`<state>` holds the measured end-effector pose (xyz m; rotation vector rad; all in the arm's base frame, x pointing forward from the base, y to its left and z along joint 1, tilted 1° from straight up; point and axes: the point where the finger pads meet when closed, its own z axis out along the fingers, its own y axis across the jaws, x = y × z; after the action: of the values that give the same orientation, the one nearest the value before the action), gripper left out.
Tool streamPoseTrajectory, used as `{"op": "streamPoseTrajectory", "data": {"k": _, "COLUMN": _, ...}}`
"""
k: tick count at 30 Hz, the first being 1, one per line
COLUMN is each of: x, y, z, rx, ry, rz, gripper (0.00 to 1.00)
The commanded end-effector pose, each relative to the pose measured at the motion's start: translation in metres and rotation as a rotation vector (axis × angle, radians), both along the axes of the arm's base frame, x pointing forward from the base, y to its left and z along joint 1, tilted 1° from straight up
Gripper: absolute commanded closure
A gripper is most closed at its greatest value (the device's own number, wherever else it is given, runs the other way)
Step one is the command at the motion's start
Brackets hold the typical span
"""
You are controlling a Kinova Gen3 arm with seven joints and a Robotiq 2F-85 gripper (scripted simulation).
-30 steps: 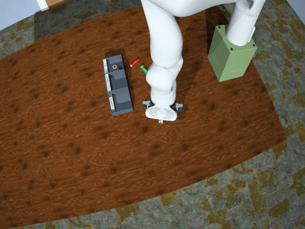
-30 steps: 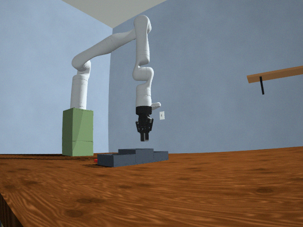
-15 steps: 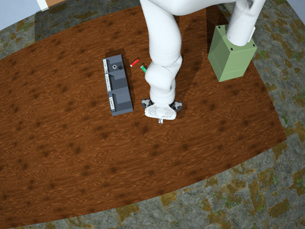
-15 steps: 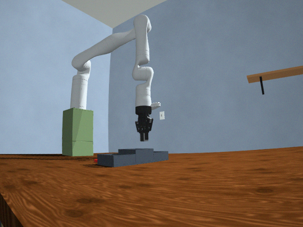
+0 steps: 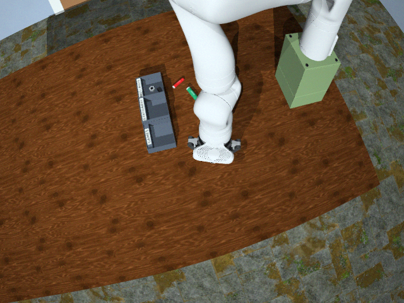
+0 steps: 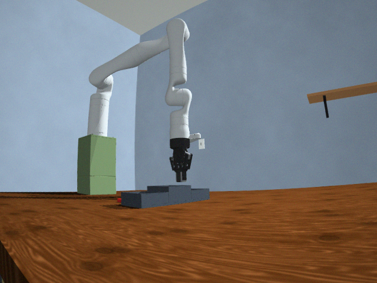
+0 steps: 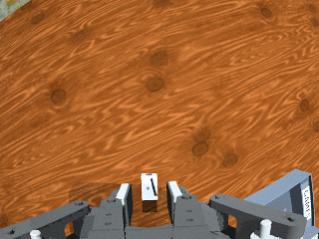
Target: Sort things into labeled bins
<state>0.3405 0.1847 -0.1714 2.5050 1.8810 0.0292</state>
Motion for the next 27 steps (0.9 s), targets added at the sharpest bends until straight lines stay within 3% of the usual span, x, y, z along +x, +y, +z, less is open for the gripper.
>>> {"op": "streamPoseTrajectory", "data": {"k": 1, "x": -0.002, "y": -0.01, "z": -0.009, "rx": -0.003, "ry": 0.01, "rz": -0.021, "gripper": 0.7}}
{"op": "streamPoseTrajectory", "data": {"k": 8, "x": -0.003, "y": -0.013, "z": -0.036, "rx": -0.003, "ry": 0.01, "rz": -0.021, "gripper": 0.7}}
{"op": "streamPoseTrajectory", "data": {"k": 27, "x": -0.002, "y": -0.008, "z": -0.037, "rx": -0.003, "ry": 0.01, "rz": -0.021, "gripper": 0.7}}
